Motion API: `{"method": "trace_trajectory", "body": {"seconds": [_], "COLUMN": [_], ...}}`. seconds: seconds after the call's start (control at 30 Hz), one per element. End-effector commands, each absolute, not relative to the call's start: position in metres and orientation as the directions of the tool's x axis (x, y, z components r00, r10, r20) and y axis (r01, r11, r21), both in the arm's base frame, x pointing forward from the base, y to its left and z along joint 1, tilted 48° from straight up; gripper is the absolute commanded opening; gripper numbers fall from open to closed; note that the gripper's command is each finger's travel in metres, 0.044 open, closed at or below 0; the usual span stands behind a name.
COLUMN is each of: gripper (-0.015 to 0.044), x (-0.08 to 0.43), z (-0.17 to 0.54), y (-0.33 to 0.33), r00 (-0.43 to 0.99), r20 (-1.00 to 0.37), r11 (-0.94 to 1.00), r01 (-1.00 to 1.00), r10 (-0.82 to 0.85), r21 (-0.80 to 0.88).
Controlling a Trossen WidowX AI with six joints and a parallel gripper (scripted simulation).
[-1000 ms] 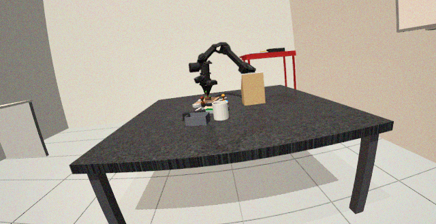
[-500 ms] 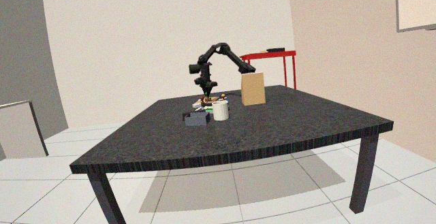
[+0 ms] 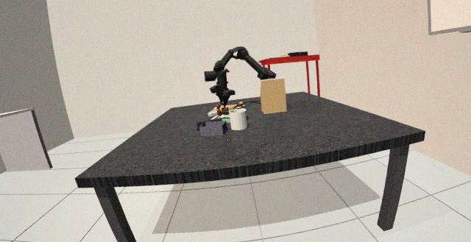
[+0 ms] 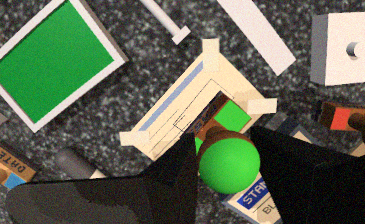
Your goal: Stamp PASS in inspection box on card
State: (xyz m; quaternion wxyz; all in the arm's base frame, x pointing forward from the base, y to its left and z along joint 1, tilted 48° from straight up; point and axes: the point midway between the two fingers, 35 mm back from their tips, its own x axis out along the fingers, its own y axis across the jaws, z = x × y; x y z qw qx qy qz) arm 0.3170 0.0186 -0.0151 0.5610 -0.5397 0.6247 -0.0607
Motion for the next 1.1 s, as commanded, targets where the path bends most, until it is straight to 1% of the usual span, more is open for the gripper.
{"method": "trace_trajectory", "body": {"seconds": [0.0,1.07], "gripper": [0.0,0.0], "x": [0.316,0.318], "z": [-0.017,-0.031], "y": [0.016,0.0], "r00": [0.213,0.215], "r20": [-0.632,-0.631], "r11": [0.402,0.401], "r01": [-0.613,-0.613], "r10": [-0.745,-0.745], "r21": [-0.68,-0.681]}}
